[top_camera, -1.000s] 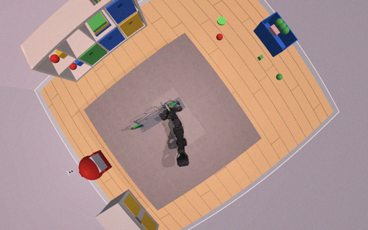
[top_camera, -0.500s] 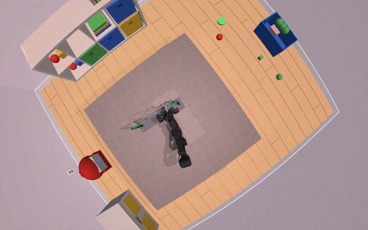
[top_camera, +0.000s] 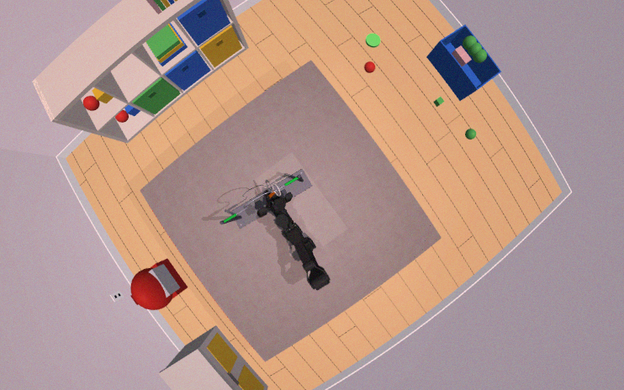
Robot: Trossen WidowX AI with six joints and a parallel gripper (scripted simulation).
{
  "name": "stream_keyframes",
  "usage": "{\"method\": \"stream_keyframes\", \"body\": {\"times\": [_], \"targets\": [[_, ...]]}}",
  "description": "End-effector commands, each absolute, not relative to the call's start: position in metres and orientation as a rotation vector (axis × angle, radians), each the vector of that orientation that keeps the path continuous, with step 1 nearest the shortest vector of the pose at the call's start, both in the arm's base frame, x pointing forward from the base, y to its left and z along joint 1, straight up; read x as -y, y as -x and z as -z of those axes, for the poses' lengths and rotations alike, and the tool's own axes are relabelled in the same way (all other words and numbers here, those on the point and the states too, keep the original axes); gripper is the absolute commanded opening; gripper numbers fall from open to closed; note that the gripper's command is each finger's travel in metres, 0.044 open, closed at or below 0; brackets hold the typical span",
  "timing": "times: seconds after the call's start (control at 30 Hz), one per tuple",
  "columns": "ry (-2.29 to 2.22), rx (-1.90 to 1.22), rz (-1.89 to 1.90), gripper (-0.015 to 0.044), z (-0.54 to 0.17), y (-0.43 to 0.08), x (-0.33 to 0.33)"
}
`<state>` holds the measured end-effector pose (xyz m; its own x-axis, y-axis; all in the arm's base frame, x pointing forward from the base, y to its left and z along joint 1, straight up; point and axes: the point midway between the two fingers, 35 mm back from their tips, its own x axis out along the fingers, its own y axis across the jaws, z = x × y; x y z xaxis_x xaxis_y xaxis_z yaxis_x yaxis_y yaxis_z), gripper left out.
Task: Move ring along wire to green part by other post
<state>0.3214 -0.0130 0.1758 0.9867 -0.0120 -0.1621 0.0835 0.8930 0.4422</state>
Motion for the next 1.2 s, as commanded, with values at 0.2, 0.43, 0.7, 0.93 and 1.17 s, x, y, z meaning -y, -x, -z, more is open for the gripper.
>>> {"method": "stream_keyframes", "body": {"times": [0.2, 0.43, 0.7, 0.93, 1.17], "targets": [[-0.684, -0.23, -0.009, -0.015, -0.2, -0.31, -0.019], [-0.831, -0.318, -0.077, -0.015, -0.219, -0.298, -0.037], [-1.005, -0.42, -0.18, -0.015, -0.246, -0.283, -0.053], [-1.141, -0.496, -0.285, -0.015, -0.27, -0.27, -0.061], [-1.268, -0.531, -0.372, -0.015, -0.292, -0.262, -0.065]]}}
